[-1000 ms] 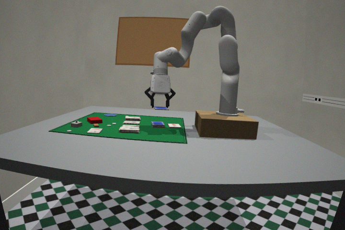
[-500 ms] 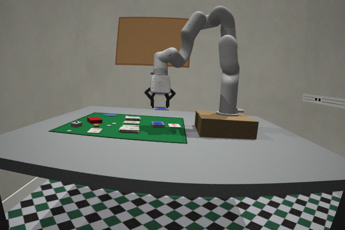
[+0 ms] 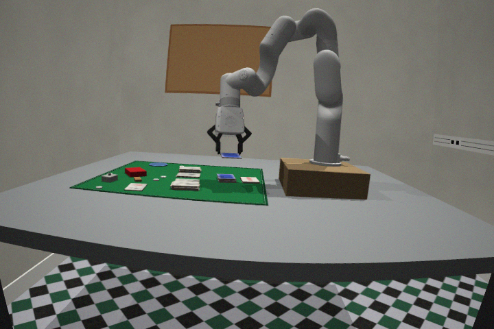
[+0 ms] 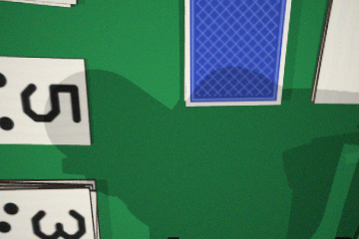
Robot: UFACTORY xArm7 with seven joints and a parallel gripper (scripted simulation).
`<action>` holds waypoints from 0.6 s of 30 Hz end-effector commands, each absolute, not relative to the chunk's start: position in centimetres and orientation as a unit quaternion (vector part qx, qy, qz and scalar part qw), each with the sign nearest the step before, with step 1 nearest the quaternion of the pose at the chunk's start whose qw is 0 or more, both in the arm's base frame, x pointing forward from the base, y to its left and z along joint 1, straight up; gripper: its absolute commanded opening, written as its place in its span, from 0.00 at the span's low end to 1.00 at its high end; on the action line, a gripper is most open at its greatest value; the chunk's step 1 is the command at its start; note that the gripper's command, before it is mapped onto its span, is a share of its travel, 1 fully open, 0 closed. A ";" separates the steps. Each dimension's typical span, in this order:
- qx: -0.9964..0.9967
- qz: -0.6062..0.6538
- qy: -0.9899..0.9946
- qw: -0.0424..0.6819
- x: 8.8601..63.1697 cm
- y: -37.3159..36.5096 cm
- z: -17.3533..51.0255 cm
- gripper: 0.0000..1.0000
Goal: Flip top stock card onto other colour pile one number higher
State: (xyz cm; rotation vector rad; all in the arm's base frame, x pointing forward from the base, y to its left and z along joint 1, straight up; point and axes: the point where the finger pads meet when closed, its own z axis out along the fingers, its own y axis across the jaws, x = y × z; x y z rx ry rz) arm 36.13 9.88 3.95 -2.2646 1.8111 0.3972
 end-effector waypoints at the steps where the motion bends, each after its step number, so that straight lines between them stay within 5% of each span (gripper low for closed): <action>1: -0.771 0.123 0.616 0.100 36.3 9.9 4.1 0.74; 18: -0.779 0.053 0.623 0.042 36.2 10.2 4.2 0.74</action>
